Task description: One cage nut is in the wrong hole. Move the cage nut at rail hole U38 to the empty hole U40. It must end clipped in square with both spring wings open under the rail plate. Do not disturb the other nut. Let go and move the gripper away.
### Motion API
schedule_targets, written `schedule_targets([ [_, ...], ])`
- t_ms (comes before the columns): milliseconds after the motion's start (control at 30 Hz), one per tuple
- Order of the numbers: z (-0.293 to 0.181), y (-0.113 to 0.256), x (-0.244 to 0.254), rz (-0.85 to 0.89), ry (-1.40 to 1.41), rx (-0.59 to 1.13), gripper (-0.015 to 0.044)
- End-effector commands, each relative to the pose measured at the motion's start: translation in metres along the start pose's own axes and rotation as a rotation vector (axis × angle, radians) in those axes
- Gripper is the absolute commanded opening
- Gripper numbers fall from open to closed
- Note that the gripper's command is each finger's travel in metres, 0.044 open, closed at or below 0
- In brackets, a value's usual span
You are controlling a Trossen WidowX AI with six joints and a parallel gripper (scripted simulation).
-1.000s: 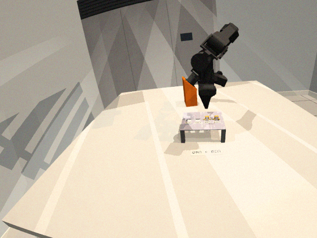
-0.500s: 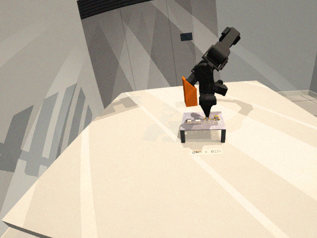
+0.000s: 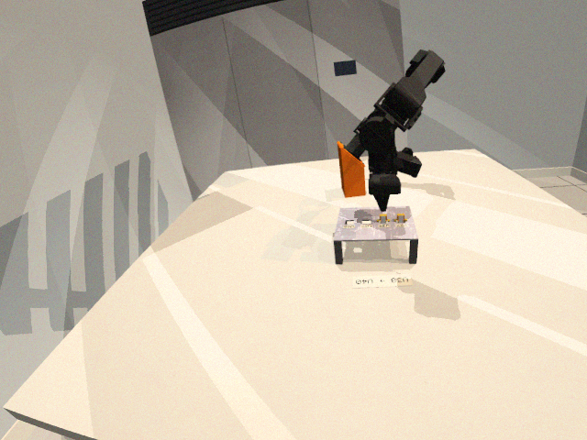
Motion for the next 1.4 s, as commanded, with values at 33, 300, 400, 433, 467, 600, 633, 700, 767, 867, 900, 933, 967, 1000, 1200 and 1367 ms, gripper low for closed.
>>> schedule_targets([
  [33,0.000,-0.001,0.000,0.000,-0.002,-0.005,0.0120],
  [300,0.000,-0.014,0.000,0.000,-0.002,-0.006,0.0120],
  [400,0.001,-0.019,0.000,0.000,-0.002,-0.006,0.0120],
  [433,0.001,-0.020,0.000,0.000,-0.002,-0.006,0.0120],
  [467,0.001,-0.021,0.000,0.000,-0.002,-0.006,0.0120],
  [600,0.001,-0.023,0.000,0.000,-0.002,-0.006,0.0120],
  [633,0.001,-0.024,0.000,0.000,-0.002,-0.006,0.0120],
  [700,0.001,-0.025,0.000,0.000,-0.002,-0.006,0.0120],
  [767,0.001,-0.025,0.000,0.000,-0.002,-0.006,0.0120],
  [867,0.001,-0.025,0.000,0.000,-0.002,-0.006,0.0120],
  [900,0.001,-0.025,0.000,0.000,-0.002,-0.006,0.0120],
  [933,0.001,-0.025,0.000,0.000,-0.002,-0.006,0.0120],
  [967,0.001,-0.025,0.000,0.000,-0.002,-0.006,0.0120],
  [1000,0.001,-0.025,0.000,0.000,-0.002,-0.006,0.0120],
  [1200,0.001,-0.026,0.000,0.000,-0.002,-0.006,0.0120],
  [1367,0.001,-0.026,0.000,0.000,-0.002,-0.006,0.0120],
])
Point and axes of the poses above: the point midway between the two fingers, 35 mm back from their tips, its own y axis back along the fingers, its own x axis across the jaws, z = x × y, the point moved 7 cm from there along y, back along the fingers, and after that the axes turned 14 degrees about -y, right-handed, at the moved point
